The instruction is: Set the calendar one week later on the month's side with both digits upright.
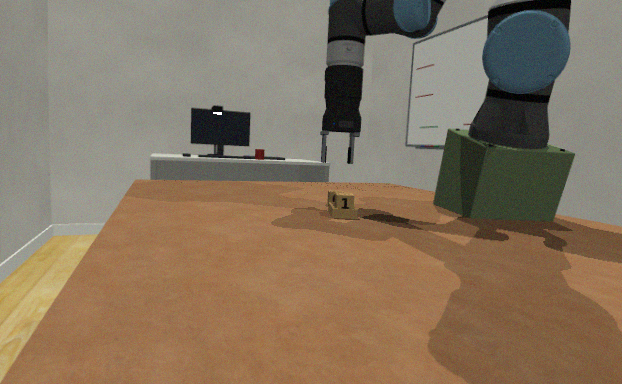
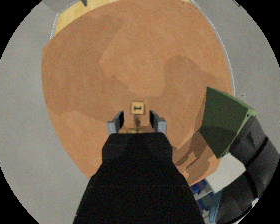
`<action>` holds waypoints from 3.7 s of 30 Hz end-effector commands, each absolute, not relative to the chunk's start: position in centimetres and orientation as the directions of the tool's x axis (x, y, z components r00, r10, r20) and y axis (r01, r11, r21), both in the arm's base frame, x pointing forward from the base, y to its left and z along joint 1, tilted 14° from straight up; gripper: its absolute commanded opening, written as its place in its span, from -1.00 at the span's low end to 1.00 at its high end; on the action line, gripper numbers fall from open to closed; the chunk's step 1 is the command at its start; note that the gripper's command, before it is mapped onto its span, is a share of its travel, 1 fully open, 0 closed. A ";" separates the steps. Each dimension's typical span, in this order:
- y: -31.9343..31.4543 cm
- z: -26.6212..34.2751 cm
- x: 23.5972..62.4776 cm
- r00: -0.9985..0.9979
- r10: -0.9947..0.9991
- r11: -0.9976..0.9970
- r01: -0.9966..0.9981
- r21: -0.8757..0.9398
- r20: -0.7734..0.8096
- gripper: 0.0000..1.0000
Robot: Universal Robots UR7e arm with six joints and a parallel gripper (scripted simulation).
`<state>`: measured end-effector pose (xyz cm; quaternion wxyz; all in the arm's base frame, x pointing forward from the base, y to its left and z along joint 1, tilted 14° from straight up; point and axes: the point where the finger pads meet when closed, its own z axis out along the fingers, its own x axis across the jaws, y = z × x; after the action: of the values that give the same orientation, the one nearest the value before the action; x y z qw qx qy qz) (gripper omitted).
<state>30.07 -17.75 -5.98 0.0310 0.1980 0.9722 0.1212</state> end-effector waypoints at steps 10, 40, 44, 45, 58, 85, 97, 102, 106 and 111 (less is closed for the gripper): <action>-17.8 -6.0 29.8 -0.888 0.459 0.860 0.446 0.248 0.006 1.00; -17.8 -6.1 29.8 -0.887 0.461 0.859 0.448 0.248 0.006 0.80; -17.8 -6.1 29.8 -0.887 0.461 0.859 0.448 0.248 0.006 0.80; -17.8 -6.1 29.8 -0.887 0.461 0.859 0.448 0.248 0.006 0.80; -17.8 -6.2 29.8 -0.888 0.461 0.859 0.448 0.248 0.006 0.80; -17.2 -9.0 30.1 -0.888 0.461 0.859 0.447 0.248 0.006 0.80; -16.9 -10.3 30.2 -0.888 0.461 0.859 0.447 0.248 0.006 0.80; -16.8 -10.8 30.2 -0.888 0.461 0.859 0.447 0.248 0.006 0.80; -16.8 -11.0 30.3 -0.888 0.461 0.859 0.447 0.248 0.006 0.80; -16.8 -11.1 30.3 -0.888 0.461 0.859 0.447 0.248 0.006 0.80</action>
<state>30.23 -16.76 -10.96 0.0262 0.2355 0.9637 0.1226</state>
